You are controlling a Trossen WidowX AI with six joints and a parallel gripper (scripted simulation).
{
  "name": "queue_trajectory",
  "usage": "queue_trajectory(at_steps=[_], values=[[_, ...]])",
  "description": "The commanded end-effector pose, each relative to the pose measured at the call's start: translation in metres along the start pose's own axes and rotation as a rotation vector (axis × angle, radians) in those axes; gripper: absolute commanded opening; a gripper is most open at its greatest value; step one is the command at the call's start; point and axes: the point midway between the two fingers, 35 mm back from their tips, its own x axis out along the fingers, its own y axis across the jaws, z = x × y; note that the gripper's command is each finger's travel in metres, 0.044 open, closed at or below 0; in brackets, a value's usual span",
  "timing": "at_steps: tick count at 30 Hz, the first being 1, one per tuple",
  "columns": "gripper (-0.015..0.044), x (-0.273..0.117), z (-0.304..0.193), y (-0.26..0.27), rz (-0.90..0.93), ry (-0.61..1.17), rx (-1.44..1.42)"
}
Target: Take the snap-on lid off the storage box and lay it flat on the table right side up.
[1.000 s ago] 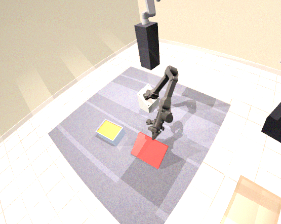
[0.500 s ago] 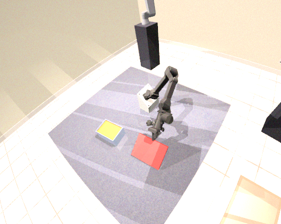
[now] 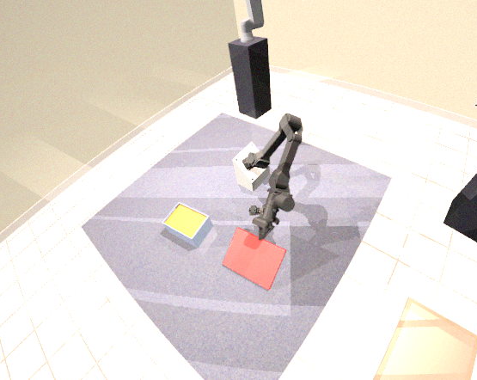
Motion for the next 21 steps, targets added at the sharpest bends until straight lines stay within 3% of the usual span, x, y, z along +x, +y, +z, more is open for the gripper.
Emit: queue_trajectory(at_steps=[1,21], values=[[0.0000,0.005,0.004,-0.012,-0.028,-0.011,-0.001],[0.0000,0.015,0.005,-0.024,-0.028,-0.011,-0.001]])
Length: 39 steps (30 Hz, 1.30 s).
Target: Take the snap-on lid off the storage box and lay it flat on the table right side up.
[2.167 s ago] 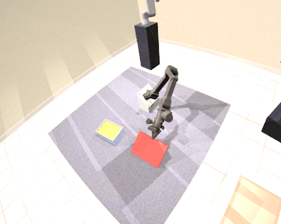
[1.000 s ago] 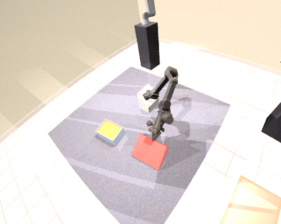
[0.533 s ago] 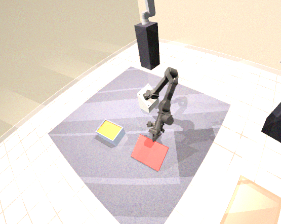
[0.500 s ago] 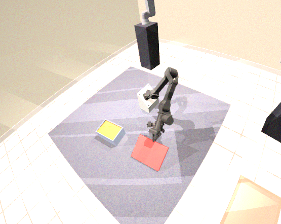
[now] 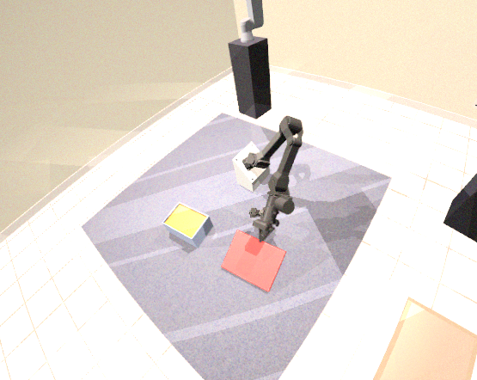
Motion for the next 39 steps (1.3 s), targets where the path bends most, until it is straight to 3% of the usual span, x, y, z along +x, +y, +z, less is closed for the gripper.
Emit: queue_trajectory(at_steps=[1,19,29,31,37,39], values=[[0.0000,0.005,0.004,-0.010,-0.020,-0.009,0.001],[0.0000,0.014,0.004,-0.021,-0.021,-0.009,0.001],[0.0263,0.010,0.000,-0.013,-0.020,-0.009,0.001],[0.0275,0.010,0.000,-0.013,-0.020,-0.009,0.001],[0.0433,0.002,0.001,-0.020,-0.021,-0.009,0.002],[0.0440,-0.001,0.001,-0.023,-0.021,-0.009,0.002]])
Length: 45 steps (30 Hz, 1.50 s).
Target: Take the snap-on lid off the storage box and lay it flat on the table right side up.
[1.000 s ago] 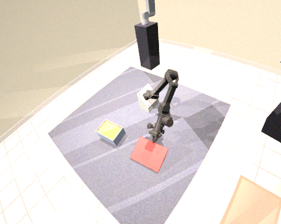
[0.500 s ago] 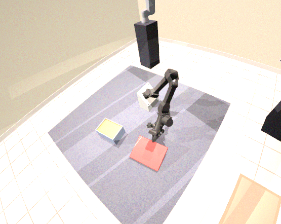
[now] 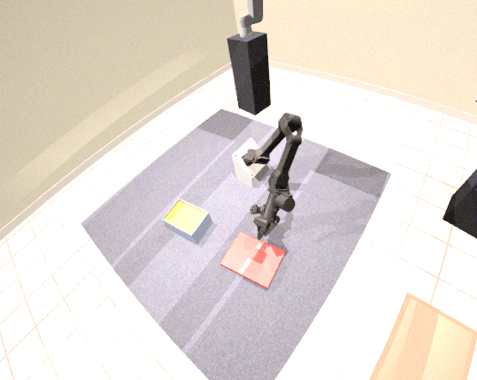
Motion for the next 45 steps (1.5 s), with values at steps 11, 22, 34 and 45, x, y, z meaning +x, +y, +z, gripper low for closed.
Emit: queue_trajectory(at_steps=[11,22,34,45], values=[[0.0440,-0.022,0.003,-0.020,-0.005,-0.008,0.006],[0.0440,-0.039,0.003,-0.035,-0.006,-0.009,0.007],[0.0440,-0.051,-0.001,-0.033,-0.006,-0.009,0.007],[0.0440,-0.071,-0.001,-0.022,-0.006,-0.009,0.007]])
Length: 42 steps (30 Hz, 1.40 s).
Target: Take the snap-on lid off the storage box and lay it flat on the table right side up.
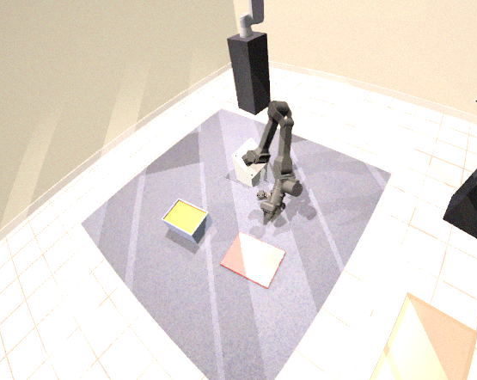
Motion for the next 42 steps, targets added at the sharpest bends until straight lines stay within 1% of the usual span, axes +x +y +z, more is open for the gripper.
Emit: queue_trajectory(at_steps=[1,27,31,42], values=[[0.0440,-0.008,-0.002,0.005,-0.001,0.006,0.000],[0.0440,-0.054,-0.002,0.031,0.000,0.006,-0.001],[0.0440,-0.048,0.000,0.028,0.000,0.005,-0.001],[0.0440,-0.048,0.000,0.028,0.000,0.005,-0.001]])
